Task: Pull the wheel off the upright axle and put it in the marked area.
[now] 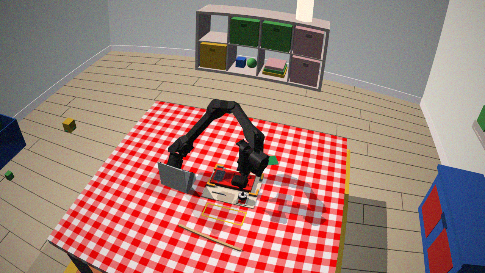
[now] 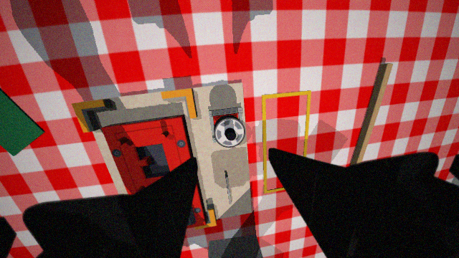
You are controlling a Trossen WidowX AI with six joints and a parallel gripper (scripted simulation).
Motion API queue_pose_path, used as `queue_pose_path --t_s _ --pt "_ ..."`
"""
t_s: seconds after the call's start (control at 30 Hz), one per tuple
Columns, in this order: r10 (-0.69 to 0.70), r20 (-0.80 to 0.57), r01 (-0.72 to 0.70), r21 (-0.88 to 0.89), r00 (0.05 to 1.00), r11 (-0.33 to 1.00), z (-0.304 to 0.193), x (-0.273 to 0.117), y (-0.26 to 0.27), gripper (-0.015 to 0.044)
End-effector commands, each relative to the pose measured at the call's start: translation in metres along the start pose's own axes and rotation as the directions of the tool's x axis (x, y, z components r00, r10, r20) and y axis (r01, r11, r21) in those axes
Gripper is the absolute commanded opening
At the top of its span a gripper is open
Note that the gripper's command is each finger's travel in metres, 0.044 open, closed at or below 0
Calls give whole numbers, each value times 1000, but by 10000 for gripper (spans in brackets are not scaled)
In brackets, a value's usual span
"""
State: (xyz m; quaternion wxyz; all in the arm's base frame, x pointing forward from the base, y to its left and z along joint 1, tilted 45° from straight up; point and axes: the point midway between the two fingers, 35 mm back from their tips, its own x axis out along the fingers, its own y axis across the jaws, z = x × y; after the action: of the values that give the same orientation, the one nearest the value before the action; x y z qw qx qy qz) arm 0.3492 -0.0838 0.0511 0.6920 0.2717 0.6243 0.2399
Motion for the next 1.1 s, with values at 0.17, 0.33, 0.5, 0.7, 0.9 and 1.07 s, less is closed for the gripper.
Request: queue_pose_path --t_s 0.17,0.33,0.5,0.7,0.9,1.07 --pt "30 1 -30 -7 1000 1000 1 -1 -6 300" --pt "29 1 -29 -7 1000 1000 2 12 -6 300" --pt "29 2 -29 -7 1000 1000 4 41 -6 300" --pt "32 2 -32 -8 999 999 2 71 -4 300" --pt "30 -5 -30 -12 1000 999 1 69 -4 221" --pt "30 -5 -30 -12 1000 999 1 69 -4 168"
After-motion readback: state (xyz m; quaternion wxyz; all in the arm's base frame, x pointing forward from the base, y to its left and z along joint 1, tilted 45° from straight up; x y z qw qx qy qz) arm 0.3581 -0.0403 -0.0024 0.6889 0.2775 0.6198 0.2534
